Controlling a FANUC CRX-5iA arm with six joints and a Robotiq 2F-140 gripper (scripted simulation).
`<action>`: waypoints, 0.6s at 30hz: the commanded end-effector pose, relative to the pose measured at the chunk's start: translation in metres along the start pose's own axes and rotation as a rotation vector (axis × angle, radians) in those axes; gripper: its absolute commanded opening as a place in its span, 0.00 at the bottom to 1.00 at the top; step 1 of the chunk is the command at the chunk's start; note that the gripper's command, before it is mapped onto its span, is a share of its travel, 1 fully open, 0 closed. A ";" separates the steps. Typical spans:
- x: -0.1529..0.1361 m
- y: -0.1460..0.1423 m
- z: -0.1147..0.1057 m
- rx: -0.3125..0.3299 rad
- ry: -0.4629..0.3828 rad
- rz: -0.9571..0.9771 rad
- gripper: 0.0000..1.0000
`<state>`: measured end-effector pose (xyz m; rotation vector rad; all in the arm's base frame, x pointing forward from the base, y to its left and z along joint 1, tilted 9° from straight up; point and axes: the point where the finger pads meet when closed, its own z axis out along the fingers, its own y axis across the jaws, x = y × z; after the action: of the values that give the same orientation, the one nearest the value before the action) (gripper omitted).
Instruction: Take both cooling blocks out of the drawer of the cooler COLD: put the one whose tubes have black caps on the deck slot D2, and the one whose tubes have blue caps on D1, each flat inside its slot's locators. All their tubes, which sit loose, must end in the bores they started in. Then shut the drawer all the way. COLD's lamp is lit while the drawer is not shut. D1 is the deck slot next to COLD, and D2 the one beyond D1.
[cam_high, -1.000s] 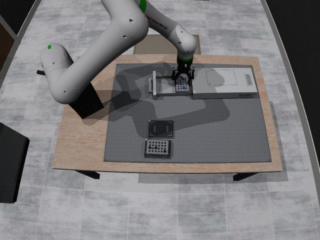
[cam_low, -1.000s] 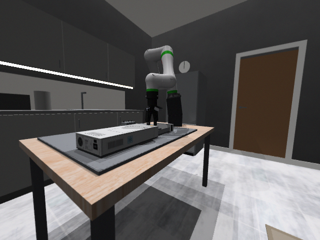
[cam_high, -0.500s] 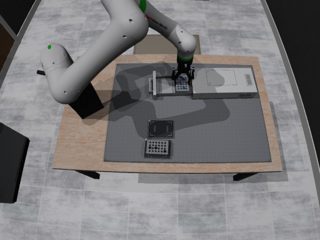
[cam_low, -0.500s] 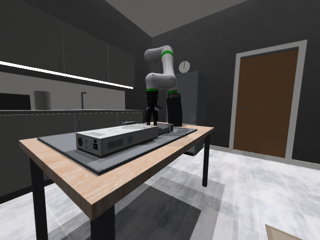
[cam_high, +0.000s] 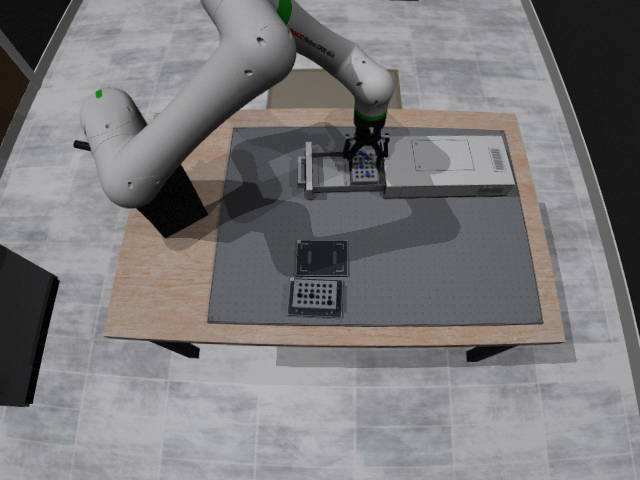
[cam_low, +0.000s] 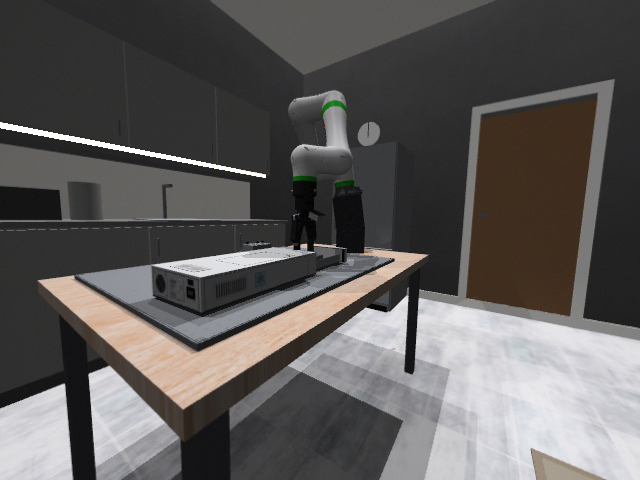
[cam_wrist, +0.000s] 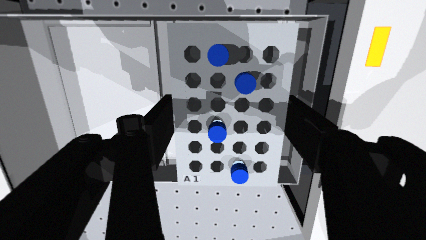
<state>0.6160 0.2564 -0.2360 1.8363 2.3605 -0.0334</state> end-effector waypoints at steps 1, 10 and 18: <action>0.000 0.001 -0.002 -0.002 0.001 0.000 0.10; 0.000 0.001 -0.005 -0.002 0.001 0.000 0.10; 0.000 0.001 -0.010 -0.002 0.001 0.000 0.10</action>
<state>0.6153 0.2572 -0.2292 1.8362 2.3605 -0.0332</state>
